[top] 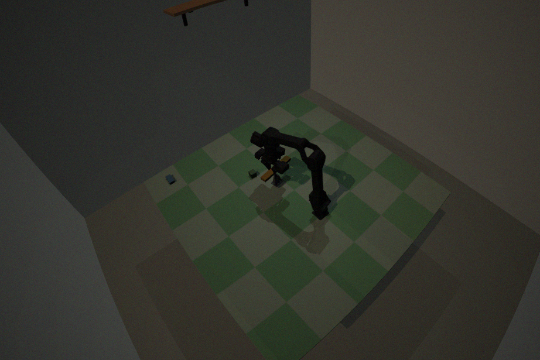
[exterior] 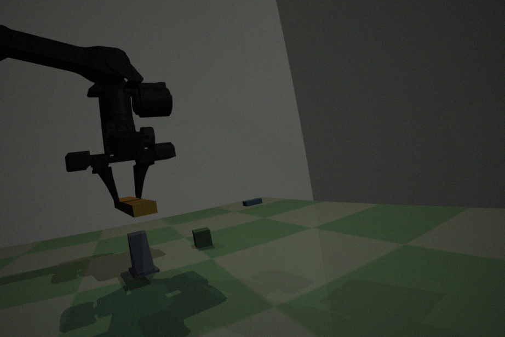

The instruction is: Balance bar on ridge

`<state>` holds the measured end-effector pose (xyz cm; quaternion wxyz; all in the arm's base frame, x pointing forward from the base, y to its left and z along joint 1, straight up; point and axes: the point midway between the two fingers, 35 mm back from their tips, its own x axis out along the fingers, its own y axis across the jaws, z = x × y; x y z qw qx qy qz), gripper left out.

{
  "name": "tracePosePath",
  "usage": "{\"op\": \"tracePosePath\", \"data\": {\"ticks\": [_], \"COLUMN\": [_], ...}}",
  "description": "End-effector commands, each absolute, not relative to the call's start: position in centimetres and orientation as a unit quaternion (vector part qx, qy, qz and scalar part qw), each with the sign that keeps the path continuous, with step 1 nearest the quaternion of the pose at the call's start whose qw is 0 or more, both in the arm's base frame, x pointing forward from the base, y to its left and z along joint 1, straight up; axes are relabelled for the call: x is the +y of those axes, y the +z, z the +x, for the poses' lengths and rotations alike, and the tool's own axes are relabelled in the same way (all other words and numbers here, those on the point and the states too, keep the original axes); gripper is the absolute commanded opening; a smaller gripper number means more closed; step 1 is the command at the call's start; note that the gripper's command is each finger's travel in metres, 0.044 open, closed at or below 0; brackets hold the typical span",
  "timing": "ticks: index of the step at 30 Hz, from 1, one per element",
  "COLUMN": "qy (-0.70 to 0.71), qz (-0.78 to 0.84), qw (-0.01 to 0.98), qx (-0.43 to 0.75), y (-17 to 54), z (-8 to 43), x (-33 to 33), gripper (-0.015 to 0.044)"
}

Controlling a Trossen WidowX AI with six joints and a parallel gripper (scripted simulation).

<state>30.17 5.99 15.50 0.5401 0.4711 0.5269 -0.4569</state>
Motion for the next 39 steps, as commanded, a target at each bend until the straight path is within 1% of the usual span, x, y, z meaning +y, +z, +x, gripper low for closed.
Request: {"op": "tracePosePath", "data": {"ticks": [1,18,39], "qy": [-0.458,-0.458,-0.458], "qz": [0.472,0.472,0.472], "qw": [0.538,0.538,0.538], "qx": [0.527,0.527,0.527], "y": [14.9,12.3,12.3], "z": [30.2,30.3,30.3], "x": [6.0,6.0,6.0], "gripper": [0.0000,0.0000,0.0000]}}
